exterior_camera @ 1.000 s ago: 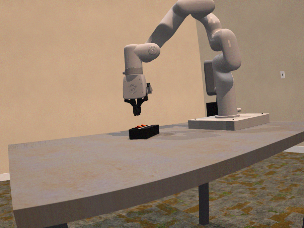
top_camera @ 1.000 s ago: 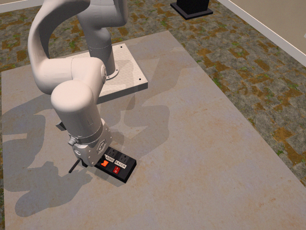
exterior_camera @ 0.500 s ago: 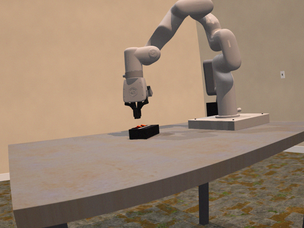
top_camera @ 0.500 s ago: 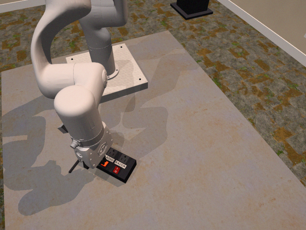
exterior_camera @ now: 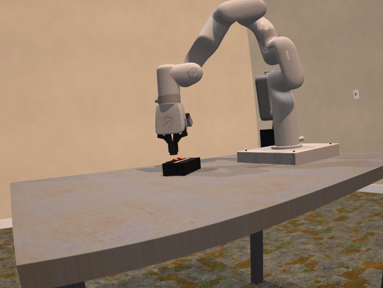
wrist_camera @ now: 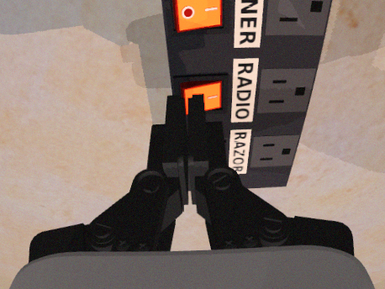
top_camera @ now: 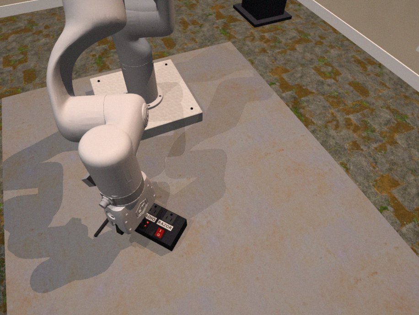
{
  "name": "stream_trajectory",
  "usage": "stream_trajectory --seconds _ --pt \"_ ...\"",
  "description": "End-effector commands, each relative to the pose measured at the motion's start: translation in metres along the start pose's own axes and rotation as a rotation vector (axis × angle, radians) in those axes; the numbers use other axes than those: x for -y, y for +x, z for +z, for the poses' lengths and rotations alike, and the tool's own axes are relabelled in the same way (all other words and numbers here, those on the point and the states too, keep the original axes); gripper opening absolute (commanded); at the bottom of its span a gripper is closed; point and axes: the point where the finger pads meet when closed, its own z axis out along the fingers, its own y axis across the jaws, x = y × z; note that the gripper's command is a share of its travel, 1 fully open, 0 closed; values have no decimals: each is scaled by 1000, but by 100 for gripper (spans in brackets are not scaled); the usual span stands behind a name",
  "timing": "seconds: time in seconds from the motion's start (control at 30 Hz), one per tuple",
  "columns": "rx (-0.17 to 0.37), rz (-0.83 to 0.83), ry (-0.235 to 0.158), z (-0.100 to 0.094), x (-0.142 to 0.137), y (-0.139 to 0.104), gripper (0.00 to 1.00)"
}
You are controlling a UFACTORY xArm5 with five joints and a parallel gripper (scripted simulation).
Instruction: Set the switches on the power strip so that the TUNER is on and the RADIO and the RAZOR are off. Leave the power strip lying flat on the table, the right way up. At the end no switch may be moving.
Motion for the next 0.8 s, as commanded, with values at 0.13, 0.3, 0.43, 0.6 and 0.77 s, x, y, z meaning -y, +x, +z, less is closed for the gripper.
stream_trajectory --seconds 0.13,0.3,0.43,0.6,0.77 --pt "2 0 3 4 1 -1 0" --pt "2 0 3 7 1 -1 0" --pt "2 0 3 8 1 -1 0" --pt "2 0 3 9 1 -1 0" --pt "2 0 3 9 1 -1 0"
